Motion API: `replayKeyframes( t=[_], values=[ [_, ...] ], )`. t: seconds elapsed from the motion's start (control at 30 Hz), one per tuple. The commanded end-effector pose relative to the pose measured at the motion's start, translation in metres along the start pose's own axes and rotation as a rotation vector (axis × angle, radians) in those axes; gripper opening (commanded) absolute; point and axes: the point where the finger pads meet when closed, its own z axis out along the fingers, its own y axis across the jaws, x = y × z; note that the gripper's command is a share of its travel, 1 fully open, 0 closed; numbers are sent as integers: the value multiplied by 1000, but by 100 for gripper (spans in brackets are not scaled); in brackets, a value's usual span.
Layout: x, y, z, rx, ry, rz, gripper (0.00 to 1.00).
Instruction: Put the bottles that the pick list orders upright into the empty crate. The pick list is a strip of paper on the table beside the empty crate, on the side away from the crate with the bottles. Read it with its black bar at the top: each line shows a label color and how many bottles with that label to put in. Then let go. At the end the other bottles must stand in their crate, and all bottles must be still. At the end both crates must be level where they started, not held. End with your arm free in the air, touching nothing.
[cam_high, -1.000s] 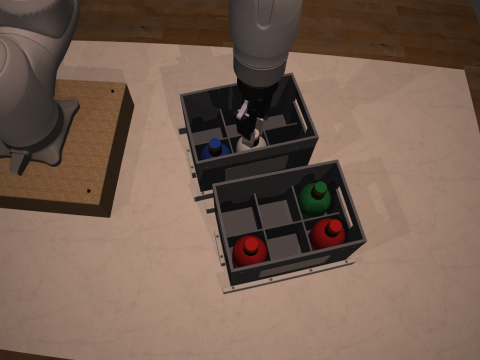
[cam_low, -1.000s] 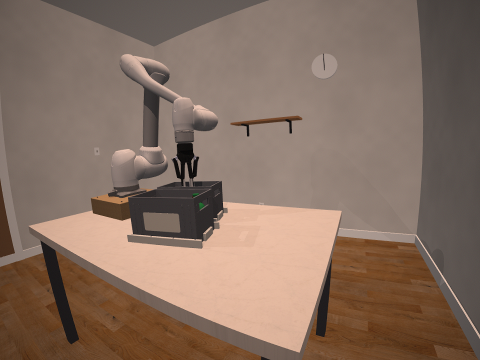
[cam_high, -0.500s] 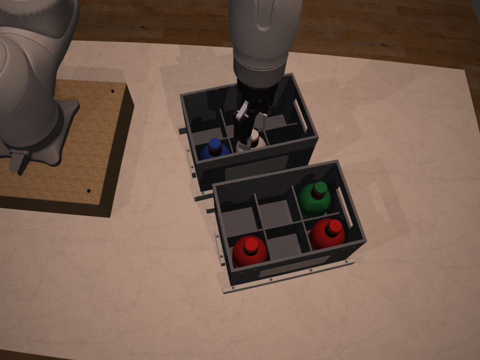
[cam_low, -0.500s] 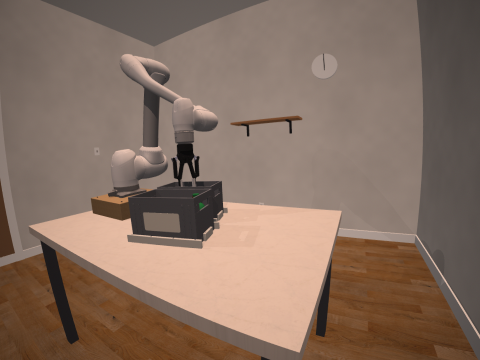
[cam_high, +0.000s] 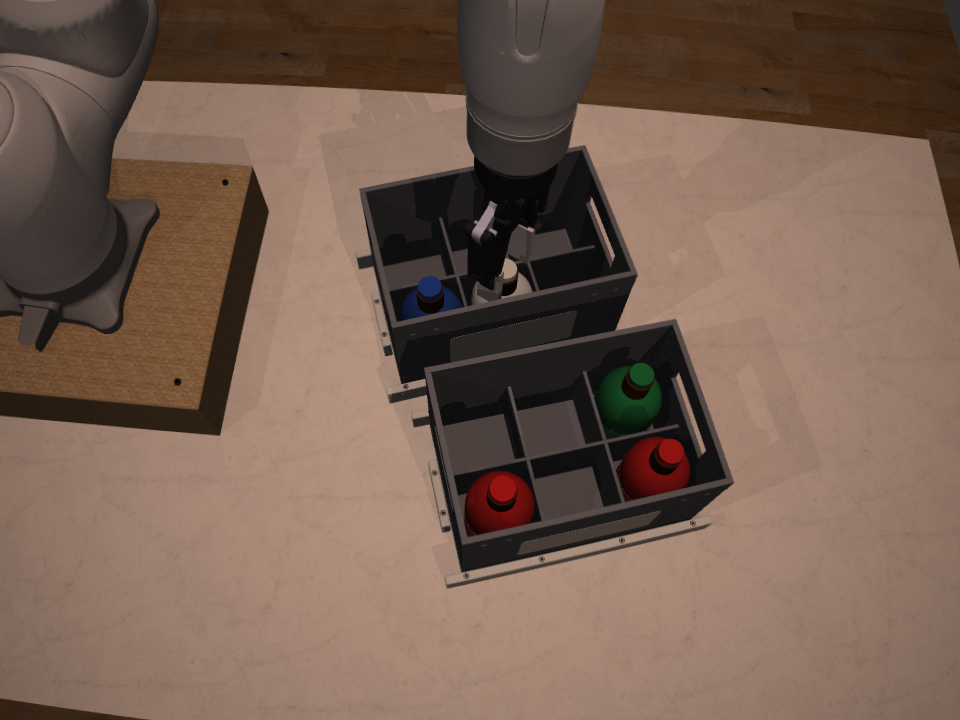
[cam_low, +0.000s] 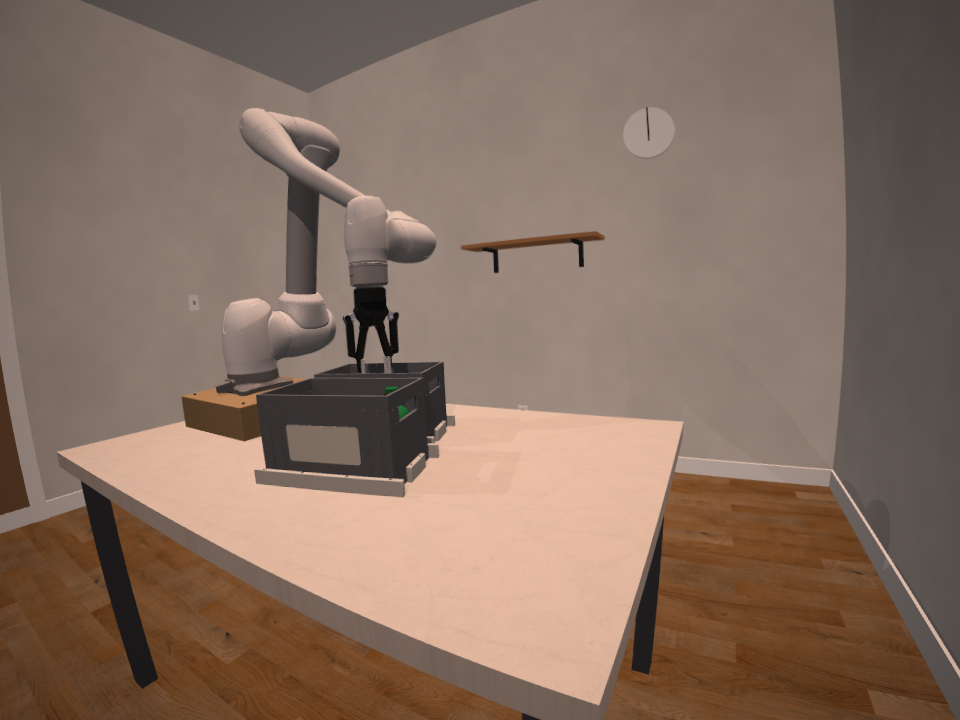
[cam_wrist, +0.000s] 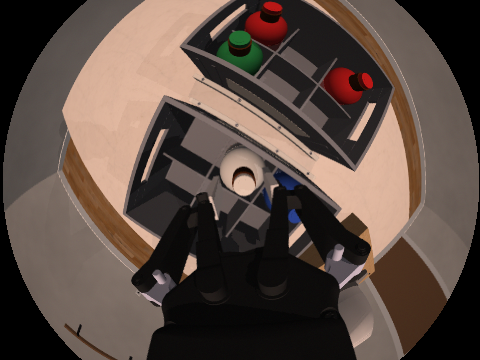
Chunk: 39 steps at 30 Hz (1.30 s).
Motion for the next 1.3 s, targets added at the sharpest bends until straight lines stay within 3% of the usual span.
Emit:
replayKeyframes(
  t=[0.0, 1.17, 1.27],
  values=[
    [0, 0, 0, 0, 0, 0, 38],
    [0, 0, 0, 0, 0, 0, 38],
    [0, 0, -8, 0, 0, 0, 38]
  ],
)
